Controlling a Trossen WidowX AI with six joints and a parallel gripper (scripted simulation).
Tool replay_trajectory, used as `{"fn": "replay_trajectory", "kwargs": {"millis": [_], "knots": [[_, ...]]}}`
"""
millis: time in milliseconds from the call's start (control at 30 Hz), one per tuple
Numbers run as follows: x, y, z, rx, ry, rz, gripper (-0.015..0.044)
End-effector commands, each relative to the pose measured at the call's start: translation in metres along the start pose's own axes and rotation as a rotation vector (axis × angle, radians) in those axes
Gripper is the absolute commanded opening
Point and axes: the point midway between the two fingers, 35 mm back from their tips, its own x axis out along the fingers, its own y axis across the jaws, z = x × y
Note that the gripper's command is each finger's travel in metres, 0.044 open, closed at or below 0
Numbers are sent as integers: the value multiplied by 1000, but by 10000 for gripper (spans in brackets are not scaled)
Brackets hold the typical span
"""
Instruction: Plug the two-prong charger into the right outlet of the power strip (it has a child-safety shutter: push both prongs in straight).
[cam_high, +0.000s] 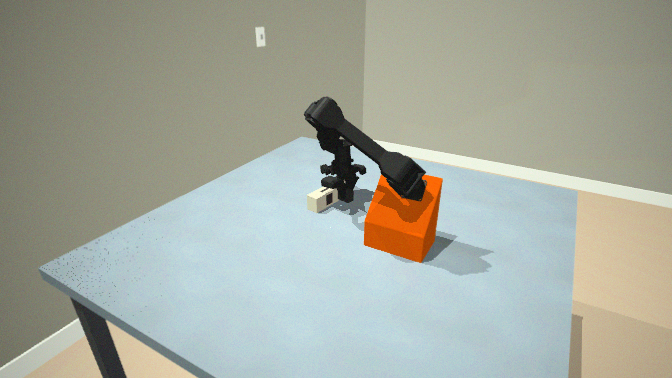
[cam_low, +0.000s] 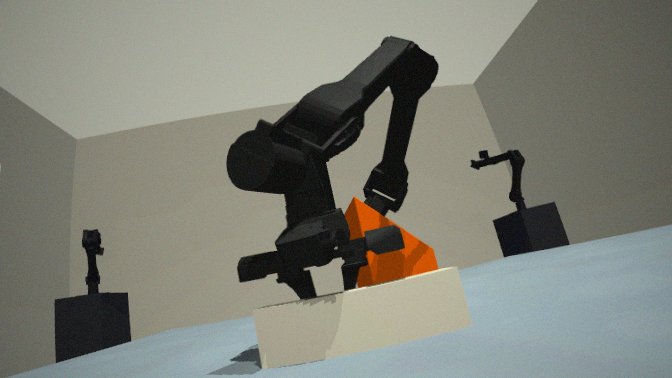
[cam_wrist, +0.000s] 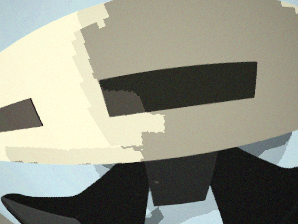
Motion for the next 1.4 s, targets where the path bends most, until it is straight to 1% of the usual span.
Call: {"fn": "replay_trajectory", "kwargs": {"millis": [0,1367], "knots": [[-3,1,13,-34,-37,-6,0],[-6,1,9,-34,-37,-6,0]]}}
